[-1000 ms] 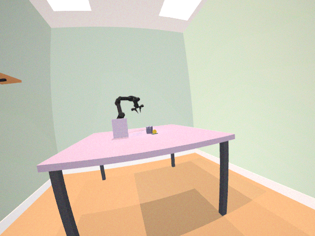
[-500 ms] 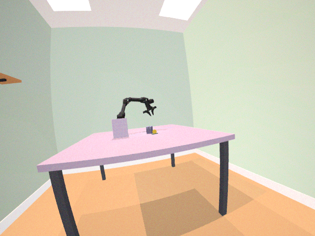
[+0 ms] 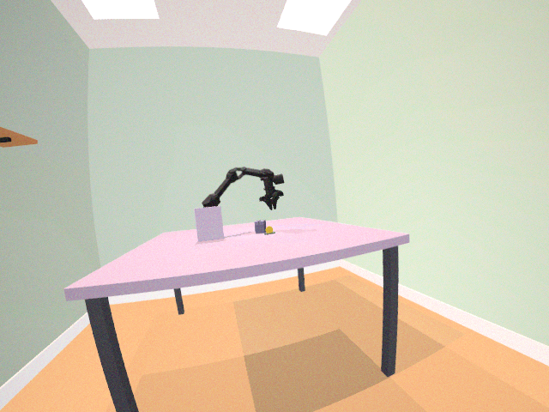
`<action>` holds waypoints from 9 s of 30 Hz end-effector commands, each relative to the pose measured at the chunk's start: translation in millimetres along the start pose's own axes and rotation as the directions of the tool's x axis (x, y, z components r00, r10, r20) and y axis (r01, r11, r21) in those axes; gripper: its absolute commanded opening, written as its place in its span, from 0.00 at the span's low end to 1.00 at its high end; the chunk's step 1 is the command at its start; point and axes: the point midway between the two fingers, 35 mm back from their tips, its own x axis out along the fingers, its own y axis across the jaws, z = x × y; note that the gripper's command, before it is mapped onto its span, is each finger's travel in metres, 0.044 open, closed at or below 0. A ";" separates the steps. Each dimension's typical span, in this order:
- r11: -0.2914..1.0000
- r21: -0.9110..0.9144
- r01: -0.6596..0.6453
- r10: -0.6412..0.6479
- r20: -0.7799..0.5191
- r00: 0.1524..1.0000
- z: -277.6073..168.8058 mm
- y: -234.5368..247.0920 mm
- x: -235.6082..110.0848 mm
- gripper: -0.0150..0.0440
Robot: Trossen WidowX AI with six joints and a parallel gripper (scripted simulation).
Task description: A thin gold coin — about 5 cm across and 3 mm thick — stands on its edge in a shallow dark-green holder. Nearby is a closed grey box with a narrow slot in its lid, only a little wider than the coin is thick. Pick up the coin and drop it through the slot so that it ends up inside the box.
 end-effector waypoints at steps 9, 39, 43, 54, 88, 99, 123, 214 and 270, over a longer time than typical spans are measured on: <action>0.967 0.227 -0.113 0.122 -0.023 0.992 -86.2 -48.9 28.8 0.53; 0.967 0.227 -0.116 0.123 -0.021 0.992 -85.9 -38.5 100.2 0.53; 0.967 0.227 -0.116 0.124 -0.021 0.992 -85.9 -37.6 106.6 0.53; 0.967 0.227 -0.117 0.125 -0.020 0.992 -86.5 -34.5 123.9 0.53; 0.967 0.227 -0.114 0.122 -0.021 0.992 -84.6 -39.1 104.8 0.25; 0.967 0.227 -0.112 0.120 -0.022 0.992 -83.8 -43.4 77.3 0.25; 0.992 0.038 -0.121 0.122 -0.022 0.992 -86.2 -45.4 37.2 0.25; 0.734 -0.671 -0.109 0.124 -0.025 0.992 -70.3 61.5 25.1 0.25; 0.731 -0.674 -0.105 0.119 -0.026 0.993 -69.6 62.9 41.7 0.48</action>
